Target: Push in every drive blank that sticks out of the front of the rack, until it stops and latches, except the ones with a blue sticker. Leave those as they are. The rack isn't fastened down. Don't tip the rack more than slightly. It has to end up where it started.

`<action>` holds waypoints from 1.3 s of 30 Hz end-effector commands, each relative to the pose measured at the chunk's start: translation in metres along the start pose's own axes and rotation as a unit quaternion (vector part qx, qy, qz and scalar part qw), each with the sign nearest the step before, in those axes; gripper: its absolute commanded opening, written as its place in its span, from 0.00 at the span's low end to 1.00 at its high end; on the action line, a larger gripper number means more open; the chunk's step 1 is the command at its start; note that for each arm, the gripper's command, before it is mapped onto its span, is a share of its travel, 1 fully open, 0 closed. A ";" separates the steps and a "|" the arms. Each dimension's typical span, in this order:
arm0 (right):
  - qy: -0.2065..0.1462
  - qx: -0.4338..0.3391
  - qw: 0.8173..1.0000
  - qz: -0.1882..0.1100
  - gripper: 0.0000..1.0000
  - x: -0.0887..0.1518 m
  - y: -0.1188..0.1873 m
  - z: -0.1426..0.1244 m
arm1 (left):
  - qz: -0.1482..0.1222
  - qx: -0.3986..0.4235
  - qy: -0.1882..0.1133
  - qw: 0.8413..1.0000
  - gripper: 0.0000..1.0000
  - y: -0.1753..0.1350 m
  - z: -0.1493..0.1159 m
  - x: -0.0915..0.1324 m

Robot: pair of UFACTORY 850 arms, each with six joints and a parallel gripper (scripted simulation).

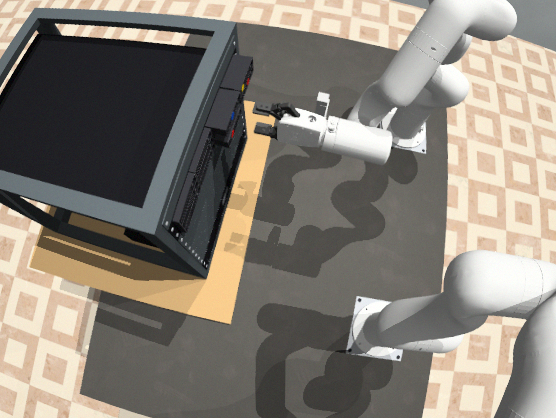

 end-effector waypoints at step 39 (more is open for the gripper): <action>0.000 -0.001 1.000 0.001 0.00 0.000 -0.001 0.000 | 0.000 0.000 0.001 1.000 1.00 0.000 0.000 0.001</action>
Point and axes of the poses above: on each arm, the point where the finger pads meet when closed, its own x axis back along the fingers, its own y axis across the jaws, z = x × y, the point moved 5 cm from there along x, back along the fingers, and after that the axes turned 1 degree about -x, right-handed, at the moved point
